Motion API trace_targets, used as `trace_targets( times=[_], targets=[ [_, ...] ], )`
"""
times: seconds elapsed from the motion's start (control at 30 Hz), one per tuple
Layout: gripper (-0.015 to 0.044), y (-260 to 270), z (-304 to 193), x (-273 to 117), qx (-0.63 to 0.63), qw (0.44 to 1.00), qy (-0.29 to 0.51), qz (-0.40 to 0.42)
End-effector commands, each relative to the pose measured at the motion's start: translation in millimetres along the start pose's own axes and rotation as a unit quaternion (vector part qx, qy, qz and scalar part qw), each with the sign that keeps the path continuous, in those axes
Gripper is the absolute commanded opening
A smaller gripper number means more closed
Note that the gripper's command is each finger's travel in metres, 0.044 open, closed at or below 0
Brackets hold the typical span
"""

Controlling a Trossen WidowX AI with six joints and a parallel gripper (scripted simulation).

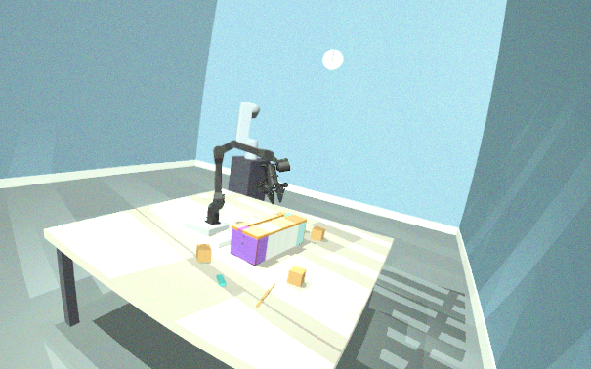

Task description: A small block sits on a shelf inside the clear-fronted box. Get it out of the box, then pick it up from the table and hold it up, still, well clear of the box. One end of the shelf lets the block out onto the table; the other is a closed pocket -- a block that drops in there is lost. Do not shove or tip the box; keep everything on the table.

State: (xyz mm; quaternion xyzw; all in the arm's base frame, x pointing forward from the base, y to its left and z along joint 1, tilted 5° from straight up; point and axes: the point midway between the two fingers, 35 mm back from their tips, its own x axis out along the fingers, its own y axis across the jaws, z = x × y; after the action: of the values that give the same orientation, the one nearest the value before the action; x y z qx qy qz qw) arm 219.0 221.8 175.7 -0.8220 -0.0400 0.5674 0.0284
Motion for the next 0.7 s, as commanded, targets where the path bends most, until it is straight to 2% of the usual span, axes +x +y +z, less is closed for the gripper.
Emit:
trace_targets(
  times=[0.0, 0.07, 0.3, 0.67],
  targets=[
    [0.0285, 0, 0, 0, -0.016, 1.000, 0.004, 0.002],
    [0.0285, -1, 3, 9, -0.016, 1.000, 0.004, 0.002],
    [0.0285, -1, 41, 83, -0.016, 1.000, 0.003, 0.002],
    [0.0285, -1, 44, 92, -0.016, 1.000, 0.003, 0.002]
  ],
)
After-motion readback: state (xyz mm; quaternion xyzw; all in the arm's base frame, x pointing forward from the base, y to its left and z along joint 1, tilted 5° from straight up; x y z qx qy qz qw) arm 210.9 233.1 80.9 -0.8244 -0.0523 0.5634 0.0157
